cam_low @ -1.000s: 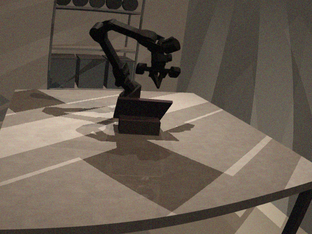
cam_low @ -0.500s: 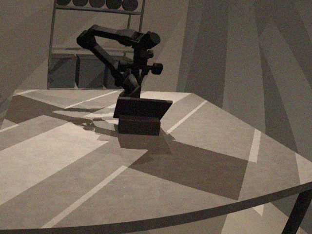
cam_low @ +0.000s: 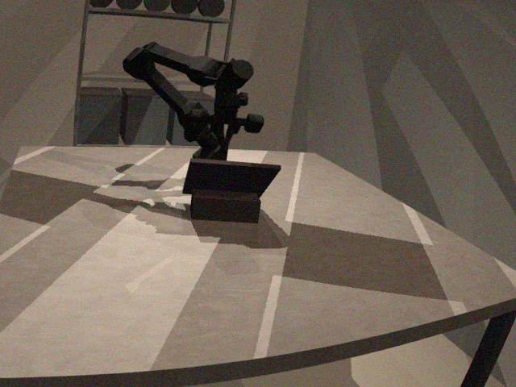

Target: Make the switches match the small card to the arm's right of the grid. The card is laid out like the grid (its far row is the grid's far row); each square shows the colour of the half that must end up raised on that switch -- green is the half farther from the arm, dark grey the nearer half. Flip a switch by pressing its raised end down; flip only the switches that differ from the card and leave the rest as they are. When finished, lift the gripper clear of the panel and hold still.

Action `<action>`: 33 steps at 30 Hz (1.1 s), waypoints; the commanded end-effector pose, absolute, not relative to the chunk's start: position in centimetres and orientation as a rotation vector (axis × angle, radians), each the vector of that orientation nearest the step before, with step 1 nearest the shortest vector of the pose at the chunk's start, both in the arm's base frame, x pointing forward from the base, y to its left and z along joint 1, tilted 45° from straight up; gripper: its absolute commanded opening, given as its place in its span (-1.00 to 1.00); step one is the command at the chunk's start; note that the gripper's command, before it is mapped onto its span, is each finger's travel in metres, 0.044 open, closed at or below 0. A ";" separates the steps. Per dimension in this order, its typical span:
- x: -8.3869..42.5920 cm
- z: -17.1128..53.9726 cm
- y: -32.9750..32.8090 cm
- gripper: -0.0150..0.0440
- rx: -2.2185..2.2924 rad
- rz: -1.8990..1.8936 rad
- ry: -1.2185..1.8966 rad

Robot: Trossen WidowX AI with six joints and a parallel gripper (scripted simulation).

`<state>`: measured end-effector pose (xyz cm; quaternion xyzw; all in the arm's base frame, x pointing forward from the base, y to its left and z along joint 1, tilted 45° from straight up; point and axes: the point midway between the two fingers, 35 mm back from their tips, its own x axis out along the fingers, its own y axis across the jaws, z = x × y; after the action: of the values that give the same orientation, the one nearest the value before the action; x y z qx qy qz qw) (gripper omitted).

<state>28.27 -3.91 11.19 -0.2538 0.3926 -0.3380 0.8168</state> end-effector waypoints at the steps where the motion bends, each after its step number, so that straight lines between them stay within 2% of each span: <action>1: 28.1 10.8 -4.1 -0.49 -0.546 -0.717 0.847; 33: 29.3 9.8 -5.9 -0.49 -0.546 -0.718 0.845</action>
<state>29.40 -5.89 10.02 -0.2546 0.3933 -0.3392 0.8157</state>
